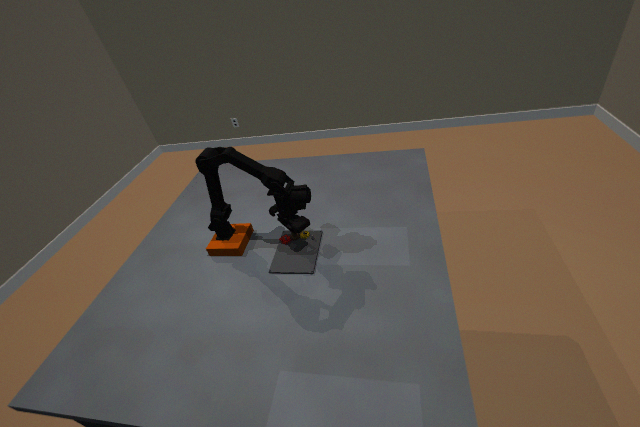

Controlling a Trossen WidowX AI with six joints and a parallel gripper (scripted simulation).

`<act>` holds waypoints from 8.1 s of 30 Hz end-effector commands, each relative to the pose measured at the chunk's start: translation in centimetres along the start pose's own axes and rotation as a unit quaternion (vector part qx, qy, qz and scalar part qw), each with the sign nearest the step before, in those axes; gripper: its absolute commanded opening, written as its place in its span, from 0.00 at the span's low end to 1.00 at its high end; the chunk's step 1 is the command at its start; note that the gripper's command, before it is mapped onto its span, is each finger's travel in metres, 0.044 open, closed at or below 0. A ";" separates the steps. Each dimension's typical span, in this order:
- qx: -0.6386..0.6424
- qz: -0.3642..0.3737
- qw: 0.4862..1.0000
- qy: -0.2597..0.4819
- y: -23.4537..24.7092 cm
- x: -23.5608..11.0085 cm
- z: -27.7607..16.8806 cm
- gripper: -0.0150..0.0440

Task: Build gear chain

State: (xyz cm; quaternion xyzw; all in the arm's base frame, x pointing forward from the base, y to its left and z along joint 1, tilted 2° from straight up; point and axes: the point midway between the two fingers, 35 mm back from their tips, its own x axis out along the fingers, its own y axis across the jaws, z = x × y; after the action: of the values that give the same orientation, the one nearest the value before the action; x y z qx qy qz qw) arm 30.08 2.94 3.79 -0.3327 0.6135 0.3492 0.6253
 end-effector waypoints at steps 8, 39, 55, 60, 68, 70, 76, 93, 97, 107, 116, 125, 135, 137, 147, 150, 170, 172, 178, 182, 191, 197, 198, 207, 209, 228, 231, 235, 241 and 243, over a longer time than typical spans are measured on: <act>0.079 -0.001 0.997 0.001 -0.2 0.1 0.0 0.25; -0.088 0.000 0.996 0.001 0.0 0.3 0.1 0.25; 0.090 -0.001 0.996 0.001 -0.1 0.4 0.1 0.25; 0.063 -0.001 0.998 0.001 0.0 0.4 0.1 0.25; -0.033 -0.001 0.999 0.001 0.0 0.5 -0.1 0.25; -0.062 -0.001 0.998 0.001 0.0 0.5 -0.1 0.25; -0.144 0.000 0.990 0.001 -0.2 0.5 0.0 0.25; -0.026 -0.001 1.000 0.001 0.0 0.6 -0.1 0.25; 0.033 -0.001 0.999 0.001 -0.1 0.7 -0.1 0.25; 0.042 -0.001 0.999 0.001 -0.1 0.5 0.0 0.49; -0.021 -0.001 1.000 0.001 -0.1 -3.0 0.1 0.49; -0.025 0.001 1.000 0.000 0.0 -6.1 0.0 0.62; -0.025 0.001 1.000 0.000 0.3 -8.6 -0.2 1.00; -0.025 0.001 1.000 0.000 0.3 -8.6 -0.2 1.00; -0.025 0.001 1.000 0.000 0.3 -8.6 -0.2 1.00; -0.025 0.001 1.000 0.000 0.3 -8.6 -0.2 1.00; -0.025 0.001 1.000 0.000 0.3 -8.6 -0.2 1.00; -0.025 0.001 1.000 0.000 0.3 -8.6 -0.2 1.00; -0.025 0.001 1.000 0.000 0.4 -8.6 0.0 1.00; -0.025 0.002 1.000 -0.001 3.6 -9.4 4.0 1.00; -0.025 0.006 1.000 -0.004 15.2 -11.7 11.4 1.00; -0.025 0.010 1.000 -0.005 21.9 -12.8 12.9 1.00; -0.025 0.010 1.000 -0.005 22.0 -12.8 12.9 1.00; -0.025 0.010 1.000 -0.005 22.0 -12.8 12.9 1.00; -0.025 0.010 1.000 -0.005 22.0 -12.8 12.9 1.00; -0.025 0.010 1.000 -0.005 22.0 -12.8 12.9 1.00; -0.025 0.010 1.000 -0.005 22.0 -12.8 12.9 1.00; -0.025 0.010 1.000 -0.005 22.0 -12.8 12.9 1.00; -0.025 0.010 1.000 -0.005 22.0 -12.8 12.9 1.00; -0.025 0.010 1.000 -0.005 22.0 -12.8 12.9 1.00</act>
State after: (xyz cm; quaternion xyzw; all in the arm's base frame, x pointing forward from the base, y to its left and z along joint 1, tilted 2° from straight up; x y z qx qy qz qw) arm 18.38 25.19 17.25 -0.3433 0.6014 0.3736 0.6172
